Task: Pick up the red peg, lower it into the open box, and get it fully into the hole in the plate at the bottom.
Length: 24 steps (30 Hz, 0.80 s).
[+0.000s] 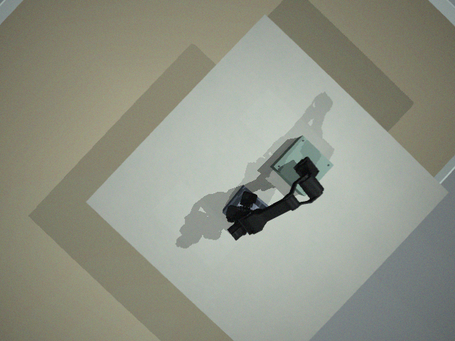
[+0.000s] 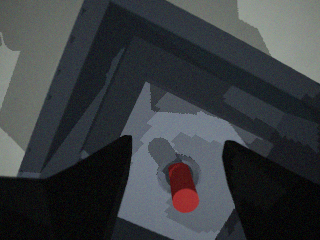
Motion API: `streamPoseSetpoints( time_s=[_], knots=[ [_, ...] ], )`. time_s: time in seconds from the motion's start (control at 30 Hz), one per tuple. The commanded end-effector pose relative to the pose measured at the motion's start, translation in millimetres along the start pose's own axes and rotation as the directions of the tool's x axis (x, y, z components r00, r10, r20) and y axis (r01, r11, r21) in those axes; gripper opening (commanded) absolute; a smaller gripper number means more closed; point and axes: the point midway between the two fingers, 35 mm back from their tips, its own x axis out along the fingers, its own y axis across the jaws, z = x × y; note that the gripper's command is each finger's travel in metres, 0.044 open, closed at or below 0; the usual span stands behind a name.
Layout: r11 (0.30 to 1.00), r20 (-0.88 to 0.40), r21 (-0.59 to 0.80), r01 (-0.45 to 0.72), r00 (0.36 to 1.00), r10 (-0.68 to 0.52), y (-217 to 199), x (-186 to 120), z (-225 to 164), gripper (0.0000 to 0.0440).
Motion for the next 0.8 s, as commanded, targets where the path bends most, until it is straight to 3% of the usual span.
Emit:
streamPoseSetpoints(
  time_s=[0.0, 0.3, 0.57, 0.77],
  knots=[
    [1.000, 0.004, -0.006, -0.007, 1.000, 0.007, 5, 3, 8, 0.0276],
    [0.999, 0.057, 0.002, -0.037, 0.998, 0.037, 17, 4, 40, 0.0440],
    [0.995, 0.150, 0.037, -0.091, 0.985, 0.084, 22, -3, 79, 0.0440],
    [0.995, 0.158, 0.040, -0.095, 0.984, 0.088, 23, -3, 82, 0.0440]
  ],
)
